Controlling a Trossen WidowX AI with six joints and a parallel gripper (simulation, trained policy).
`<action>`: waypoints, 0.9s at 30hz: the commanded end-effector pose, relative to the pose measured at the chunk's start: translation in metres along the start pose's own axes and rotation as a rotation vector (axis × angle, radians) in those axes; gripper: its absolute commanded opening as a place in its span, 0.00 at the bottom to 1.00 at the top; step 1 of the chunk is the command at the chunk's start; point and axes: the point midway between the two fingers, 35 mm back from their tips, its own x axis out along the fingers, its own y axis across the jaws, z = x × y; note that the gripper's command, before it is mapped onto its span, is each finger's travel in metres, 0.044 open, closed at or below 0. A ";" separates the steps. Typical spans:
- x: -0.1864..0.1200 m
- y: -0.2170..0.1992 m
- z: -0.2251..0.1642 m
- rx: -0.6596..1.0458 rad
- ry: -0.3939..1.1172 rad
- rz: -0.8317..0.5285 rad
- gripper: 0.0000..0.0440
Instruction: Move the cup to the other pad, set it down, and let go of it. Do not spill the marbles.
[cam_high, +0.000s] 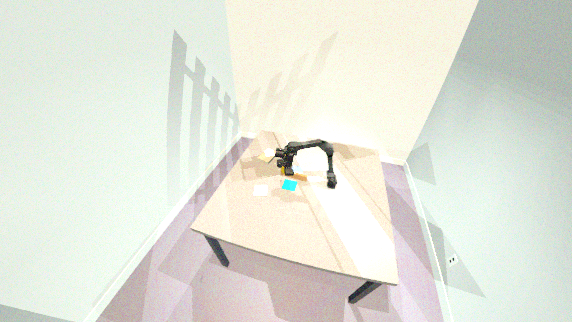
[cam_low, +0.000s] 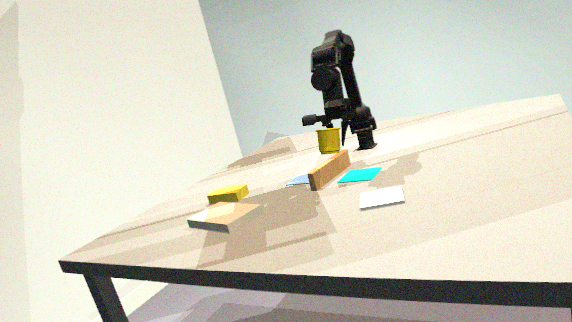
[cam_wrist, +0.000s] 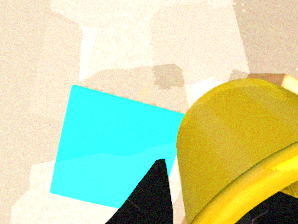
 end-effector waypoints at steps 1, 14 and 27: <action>0.004 0.013 0.004 -0.007 -0.006 0.005 0.00; 0.029 0.049 0.003 -0.017 -0.004 0.007 0.00; 0.059 0.064 -0.016 0.012 0.026 0.004 0.02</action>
